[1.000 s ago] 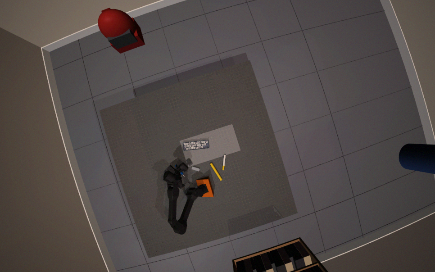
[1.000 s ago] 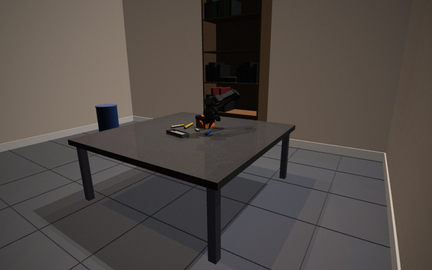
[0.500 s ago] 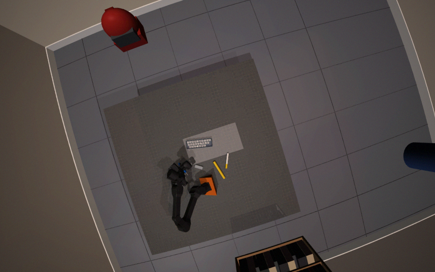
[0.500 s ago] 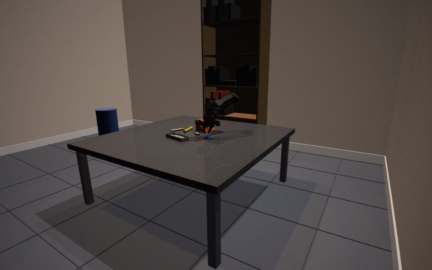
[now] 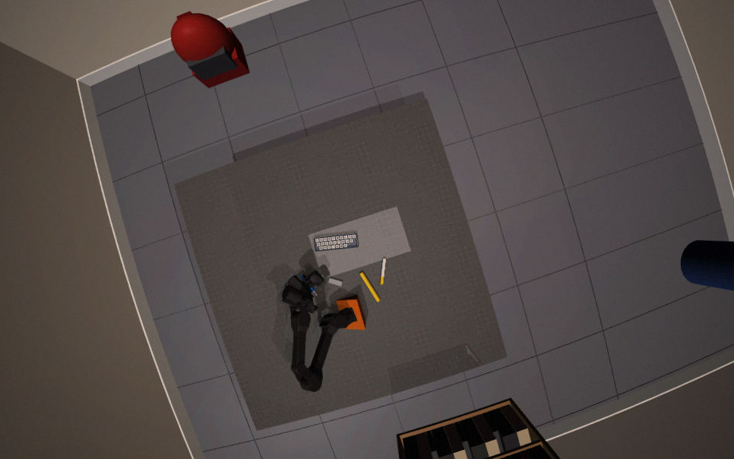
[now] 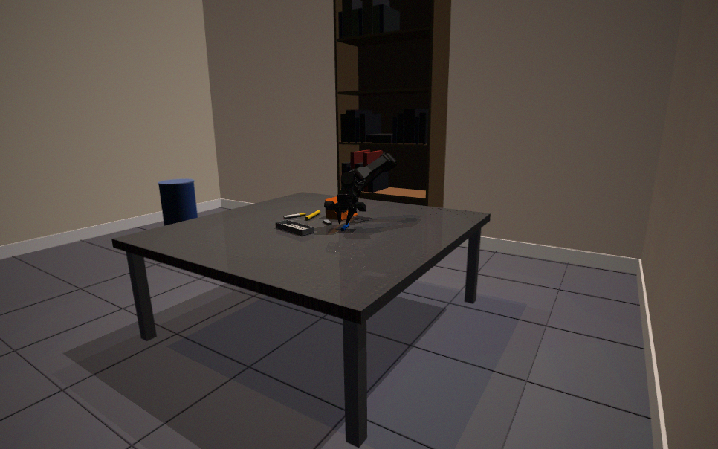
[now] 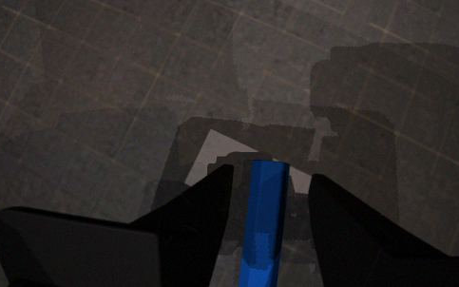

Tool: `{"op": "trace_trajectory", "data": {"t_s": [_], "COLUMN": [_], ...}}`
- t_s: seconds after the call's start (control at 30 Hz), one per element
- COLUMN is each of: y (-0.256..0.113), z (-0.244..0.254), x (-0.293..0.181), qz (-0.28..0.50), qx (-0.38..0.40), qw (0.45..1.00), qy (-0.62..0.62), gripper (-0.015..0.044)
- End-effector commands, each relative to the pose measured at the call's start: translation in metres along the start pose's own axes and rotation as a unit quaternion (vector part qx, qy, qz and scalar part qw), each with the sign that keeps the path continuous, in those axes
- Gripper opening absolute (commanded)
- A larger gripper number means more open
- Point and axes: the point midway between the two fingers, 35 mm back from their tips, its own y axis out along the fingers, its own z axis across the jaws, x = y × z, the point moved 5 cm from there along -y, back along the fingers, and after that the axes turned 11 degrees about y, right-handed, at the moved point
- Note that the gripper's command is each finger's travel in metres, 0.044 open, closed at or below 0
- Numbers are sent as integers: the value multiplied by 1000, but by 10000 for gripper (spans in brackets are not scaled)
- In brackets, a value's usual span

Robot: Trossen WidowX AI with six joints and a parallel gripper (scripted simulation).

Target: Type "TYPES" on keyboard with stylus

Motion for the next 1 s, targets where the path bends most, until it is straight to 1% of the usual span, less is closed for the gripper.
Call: {"op": "trace_trajectory", "data": {"t_s": [0.0, 0.97], "y": [3, 18], "z": [-2, -3], "x": [-3, -12], "qz": [1, 1], "qx": [-3, -2], "qw": [1000, 1000], "qy": [3, 3], "gripper": [150, 150]}}
